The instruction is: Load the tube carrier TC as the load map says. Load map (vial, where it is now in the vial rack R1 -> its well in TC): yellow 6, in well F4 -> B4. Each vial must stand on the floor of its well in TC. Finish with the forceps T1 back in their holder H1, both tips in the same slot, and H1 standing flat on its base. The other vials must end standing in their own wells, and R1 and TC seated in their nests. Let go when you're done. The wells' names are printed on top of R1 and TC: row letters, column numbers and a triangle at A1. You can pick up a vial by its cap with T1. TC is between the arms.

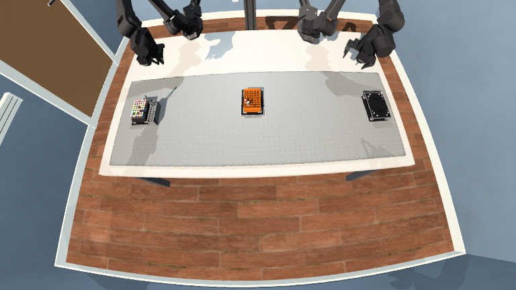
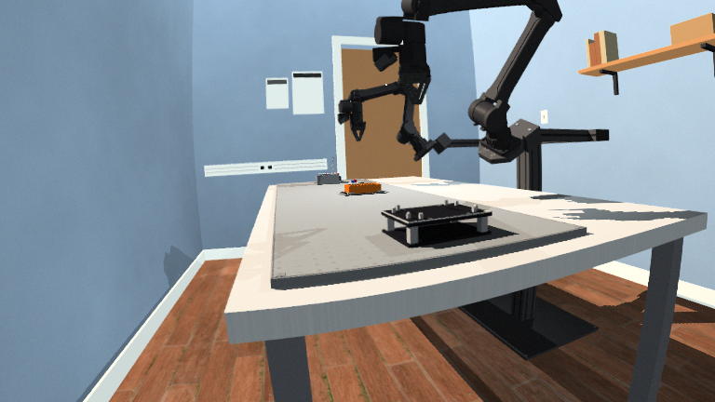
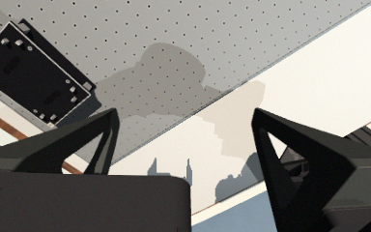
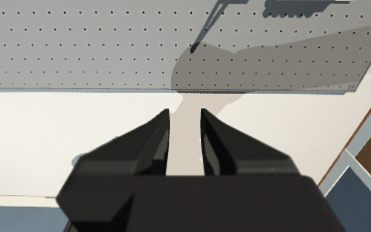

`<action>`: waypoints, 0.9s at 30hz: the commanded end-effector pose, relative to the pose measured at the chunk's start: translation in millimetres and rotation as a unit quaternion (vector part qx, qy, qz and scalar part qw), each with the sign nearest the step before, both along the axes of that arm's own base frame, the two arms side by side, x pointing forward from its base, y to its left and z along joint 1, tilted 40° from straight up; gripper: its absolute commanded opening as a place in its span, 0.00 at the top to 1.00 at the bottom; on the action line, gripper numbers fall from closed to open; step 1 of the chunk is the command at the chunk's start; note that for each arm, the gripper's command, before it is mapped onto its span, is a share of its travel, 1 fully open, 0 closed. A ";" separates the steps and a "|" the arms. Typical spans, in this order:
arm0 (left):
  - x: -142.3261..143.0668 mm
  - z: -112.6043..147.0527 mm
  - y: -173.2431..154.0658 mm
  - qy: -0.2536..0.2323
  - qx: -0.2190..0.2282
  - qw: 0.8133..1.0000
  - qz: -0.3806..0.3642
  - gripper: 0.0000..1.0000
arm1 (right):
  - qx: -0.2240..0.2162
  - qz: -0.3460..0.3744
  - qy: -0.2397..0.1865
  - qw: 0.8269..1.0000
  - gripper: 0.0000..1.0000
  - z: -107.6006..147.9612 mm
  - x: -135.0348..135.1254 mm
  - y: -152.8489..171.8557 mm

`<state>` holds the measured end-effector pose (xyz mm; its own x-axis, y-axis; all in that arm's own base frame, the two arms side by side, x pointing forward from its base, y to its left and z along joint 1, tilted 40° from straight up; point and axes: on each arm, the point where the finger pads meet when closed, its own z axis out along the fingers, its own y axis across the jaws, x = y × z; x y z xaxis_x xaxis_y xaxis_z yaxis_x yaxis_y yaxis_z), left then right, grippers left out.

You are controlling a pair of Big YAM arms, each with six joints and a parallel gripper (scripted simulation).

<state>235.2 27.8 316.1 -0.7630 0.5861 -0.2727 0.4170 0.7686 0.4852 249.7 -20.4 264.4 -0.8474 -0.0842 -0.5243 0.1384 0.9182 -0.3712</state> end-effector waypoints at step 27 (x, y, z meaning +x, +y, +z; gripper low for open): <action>19.5 -38.7 -13.3 -0.126 -0.089 0.955 0.254 0.00 | 0.005 -0.003 -0.015 1.000 0.76 14.3 3.5 1.7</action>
<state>250.8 17.2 264.9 -0.8526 0.1226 -0.5080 -0.1016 0.9146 0.3913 249.7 -20.4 264.4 -0.8473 -0.0842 -0.5243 0.1384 0.9182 -0.3712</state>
